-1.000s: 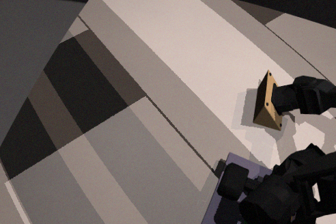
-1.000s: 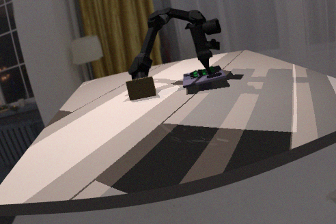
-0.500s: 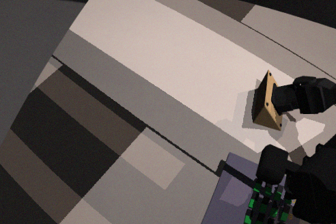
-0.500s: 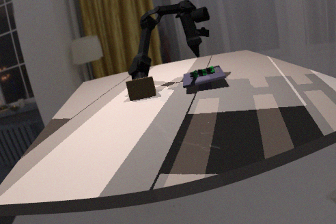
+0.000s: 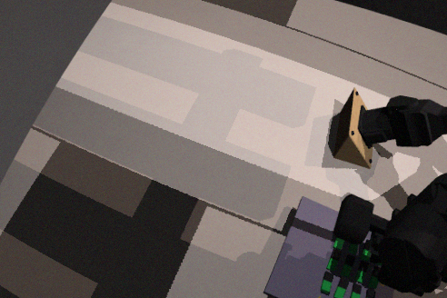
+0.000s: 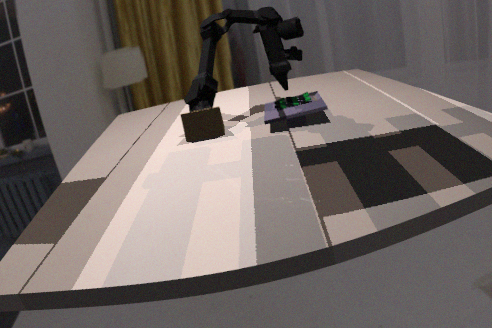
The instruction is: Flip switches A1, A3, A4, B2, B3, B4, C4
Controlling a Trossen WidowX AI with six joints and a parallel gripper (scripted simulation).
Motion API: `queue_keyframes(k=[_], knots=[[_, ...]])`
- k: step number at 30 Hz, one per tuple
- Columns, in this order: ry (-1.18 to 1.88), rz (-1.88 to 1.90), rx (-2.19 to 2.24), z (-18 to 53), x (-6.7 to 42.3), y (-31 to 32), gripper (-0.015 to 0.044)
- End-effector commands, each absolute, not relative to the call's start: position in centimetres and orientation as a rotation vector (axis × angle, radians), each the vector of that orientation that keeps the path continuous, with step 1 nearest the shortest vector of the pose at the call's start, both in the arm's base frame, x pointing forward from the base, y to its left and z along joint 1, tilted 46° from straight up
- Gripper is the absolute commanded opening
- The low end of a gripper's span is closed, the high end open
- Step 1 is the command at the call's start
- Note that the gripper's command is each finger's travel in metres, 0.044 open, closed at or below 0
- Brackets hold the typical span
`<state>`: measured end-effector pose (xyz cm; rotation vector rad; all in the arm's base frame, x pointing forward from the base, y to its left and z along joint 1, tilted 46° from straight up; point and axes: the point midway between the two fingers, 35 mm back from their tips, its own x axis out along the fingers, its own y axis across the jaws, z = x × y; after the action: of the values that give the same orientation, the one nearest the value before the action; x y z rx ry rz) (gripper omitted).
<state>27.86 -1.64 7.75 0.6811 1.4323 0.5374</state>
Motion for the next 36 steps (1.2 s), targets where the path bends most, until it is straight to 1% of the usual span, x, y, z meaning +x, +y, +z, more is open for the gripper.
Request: queue_keyframes(k=[1, 19, 36], knots=[[1.429, 0.535, 0.692, 7.5, 27.8, -1.3, 0.0], [1.428, 0.536, 0.692, 5.9, 27.9, 0.4, 0.0], [1.428, 0.536, 0.692, 5.8, 27.9, 0.4, 0.0]])
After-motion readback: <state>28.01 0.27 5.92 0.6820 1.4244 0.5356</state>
